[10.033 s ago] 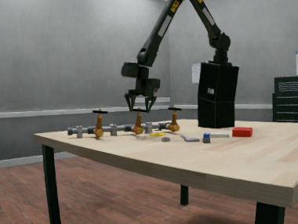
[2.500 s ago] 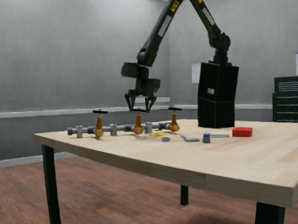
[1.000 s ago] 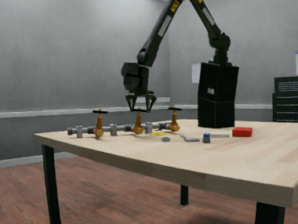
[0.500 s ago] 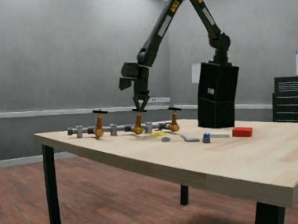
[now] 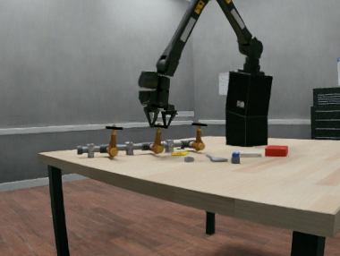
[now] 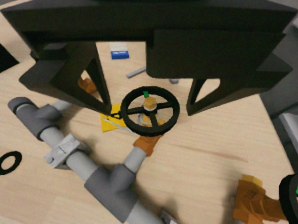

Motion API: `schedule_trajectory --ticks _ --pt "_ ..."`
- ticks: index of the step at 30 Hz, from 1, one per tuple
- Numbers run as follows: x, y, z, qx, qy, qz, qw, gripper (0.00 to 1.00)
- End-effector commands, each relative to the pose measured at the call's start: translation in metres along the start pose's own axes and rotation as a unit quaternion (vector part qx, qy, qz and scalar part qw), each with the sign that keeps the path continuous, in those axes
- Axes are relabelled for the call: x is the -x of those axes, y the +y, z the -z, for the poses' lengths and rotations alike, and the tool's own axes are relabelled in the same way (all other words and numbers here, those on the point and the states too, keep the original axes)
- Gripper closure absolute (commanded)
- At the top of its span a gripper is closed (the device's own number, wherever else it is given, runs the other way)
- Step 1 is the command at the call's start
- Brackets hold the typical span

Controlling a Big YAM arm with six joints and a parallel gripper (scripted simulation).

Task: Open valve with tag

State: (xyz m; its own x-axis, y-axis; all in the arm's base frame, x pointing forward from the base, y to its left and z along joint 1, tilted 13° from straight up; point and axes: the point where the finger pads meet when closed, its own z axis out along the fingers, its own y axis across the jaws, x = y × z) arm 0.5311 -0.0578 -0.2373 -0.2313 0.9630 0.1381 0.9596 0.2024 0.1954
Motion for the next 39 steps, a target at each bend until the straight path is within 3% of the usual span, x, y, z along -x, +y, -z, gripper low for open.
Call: schedule_trajectory --ticks 1,8,9,39 --pt "0.0013 0.0071 0.0024 0.004 -0.004 -0.058 0.998 0.0" --pt "0.0011 0.0071 0.0023 0.004 -0.004 -0.058 0.998 0.0" --pt "0.0011 0.0071 0.0023 0.004 -0.004 -0.058 0.998 1.0" --pt "-0.0004 0.0028 0.0015 0.0 -0.002 -0.036 0.999 1.0"
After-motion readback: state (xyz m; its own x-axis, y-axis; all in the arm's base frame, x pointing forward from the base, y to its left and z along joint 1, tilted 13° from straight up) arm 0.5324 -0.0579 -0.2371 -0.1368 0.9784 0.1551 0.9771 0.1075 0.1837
